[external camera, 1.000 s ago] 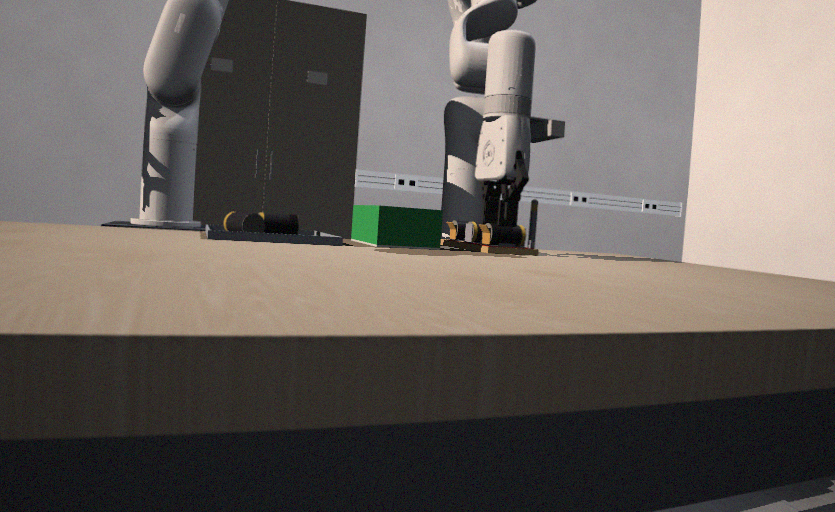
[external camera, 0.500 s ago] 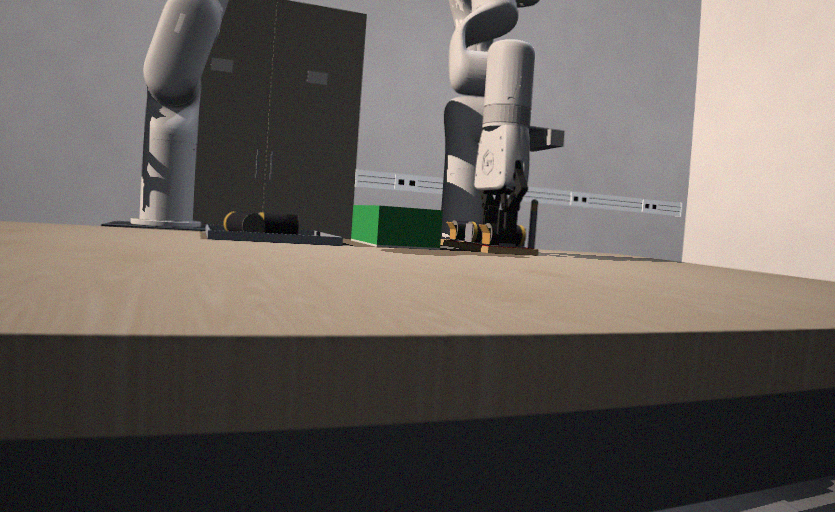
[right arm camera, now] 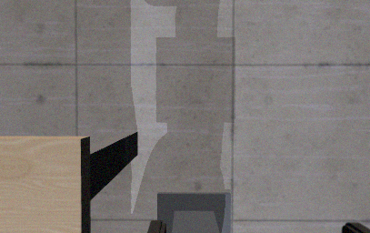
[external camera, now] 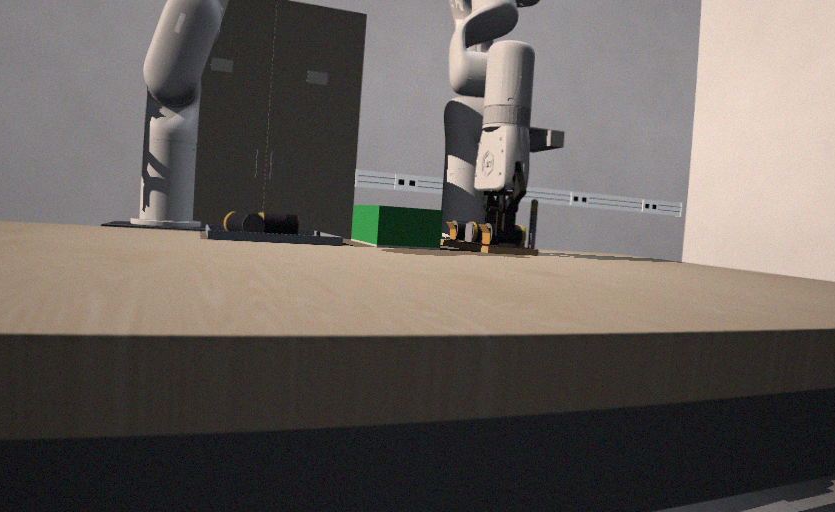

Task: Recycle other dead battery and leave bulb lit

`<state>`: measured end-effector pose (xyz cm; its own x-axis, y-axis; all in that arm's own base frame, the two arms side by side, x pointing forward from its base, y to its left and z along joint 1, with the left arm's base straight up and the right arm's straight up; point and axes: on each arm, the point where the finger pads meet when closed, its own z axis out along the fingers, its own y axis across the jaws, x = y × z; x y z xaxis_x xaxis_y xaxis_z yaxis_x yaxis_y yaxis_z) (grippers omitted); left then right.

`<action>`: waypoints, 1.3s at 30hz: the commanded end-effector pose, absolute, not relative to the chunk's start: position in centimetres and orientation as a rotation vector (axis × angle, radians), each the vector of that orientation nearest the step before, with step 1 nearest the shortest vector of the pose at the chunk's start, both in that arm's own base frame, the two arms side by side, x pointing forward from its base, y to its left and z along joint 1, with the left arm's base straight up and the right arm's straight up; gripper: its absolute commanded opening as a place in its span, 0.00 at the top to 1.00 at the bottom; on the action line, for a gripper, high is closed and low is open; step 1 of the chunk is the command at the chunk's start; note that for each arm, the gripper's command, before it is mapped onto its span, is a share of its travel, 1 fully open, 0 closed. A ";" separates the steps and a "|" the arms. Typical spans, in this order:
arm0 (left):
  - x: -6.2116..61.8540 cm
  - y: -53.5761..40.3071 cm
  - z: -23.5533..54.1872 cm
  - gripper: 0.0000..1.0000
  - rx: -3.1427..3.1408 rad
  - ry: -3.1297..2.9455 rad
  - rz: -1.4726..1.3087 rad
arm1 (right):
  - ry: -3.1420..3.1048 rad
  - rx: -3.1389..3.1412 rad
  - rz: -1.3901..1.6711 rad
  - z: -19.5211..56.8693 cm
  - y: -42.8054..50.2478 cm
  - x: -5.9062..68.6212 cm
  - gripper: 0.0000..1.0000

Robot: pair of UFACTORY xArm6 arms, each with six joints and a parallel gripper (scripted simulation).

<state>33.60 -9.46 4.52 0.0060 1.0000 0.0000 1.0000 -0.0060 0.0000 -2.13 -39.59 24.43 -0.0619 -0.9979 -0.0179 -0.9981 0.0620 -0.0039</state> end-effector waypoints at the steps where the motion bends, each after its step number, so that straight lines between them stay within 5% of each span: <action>1: 34.1 -9.7 4.9 0.72 2.217 2.205 0.009 | 2.280 -2.162 0.000 25.0 -39.9 -2.1 0.00; 39: 34.0 -9.7 9.1 0.72 2.222 2.199 0.009 | 2.280 -2.162 0.000 25.0 -39.9 -2.1 0.00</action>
